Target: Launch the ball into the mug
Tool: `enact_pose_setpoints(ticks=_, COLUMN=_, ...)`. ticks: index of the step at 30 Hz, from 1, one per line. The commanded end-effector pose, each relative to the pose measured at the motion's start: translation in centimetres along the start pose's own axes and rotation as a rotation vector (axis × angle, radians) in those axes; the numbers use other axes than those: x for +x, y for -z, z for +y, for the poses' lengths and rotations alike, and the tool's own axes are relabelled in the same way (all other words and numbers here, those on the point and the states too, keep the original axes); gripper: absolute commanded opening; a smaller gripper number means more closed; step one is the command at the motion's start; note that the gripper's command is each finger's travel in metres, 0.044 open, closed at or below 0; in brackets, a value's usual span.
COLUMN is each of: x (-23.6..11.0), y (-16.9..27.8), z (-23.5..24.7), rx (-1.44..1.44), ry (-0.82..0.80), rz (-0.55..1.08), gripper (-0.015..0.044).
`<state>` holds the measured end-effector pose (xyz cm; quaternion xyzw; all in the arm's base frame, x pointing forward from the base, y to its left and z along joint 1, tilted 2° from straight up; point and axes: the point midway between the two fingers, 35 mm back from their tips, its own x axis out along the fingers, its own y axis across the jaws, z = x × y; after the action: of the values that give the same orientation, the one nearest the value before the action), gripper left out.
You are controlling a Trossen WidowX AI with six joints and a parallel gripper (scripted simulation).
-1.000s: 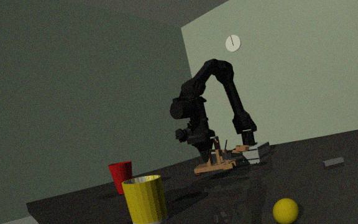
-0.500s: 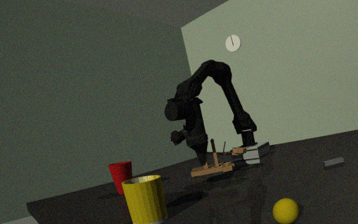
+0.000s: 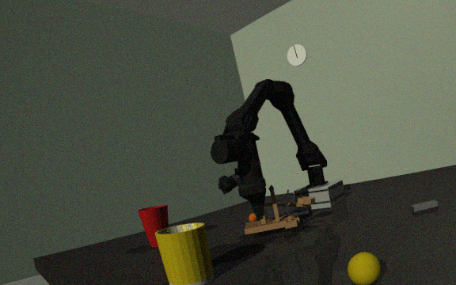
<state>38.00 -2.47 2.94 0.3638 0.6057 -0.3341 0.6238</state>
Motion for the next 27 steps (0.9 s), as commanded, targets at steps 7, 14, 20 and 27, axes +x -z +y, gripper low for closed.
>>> enact_pose_setpoints(ticks=7, x=1.4, y=0.0, z=0.1, rx=-0.002, ry=-0.007, rz=-0.001, gripper=0.0000)
enact_pose_setpoints(ticks=14, x=1.6, y=0.0, z=0.0, rx=-0.002, ry=0.000, rz=0.000, gripper=0.0000)
enact_pose_setpoints(ticks=20, x=1.6, y=0.0, z=0.0, rx=-0.002, ry=0.000, rz=0.000, gripper=0.0105)
enact_pose_setpoints(ticks=27, x=1.6, y=0.0, z=0.0, rx=-0.002, ry=0.000, rz=0.000, gripper=0.0289)
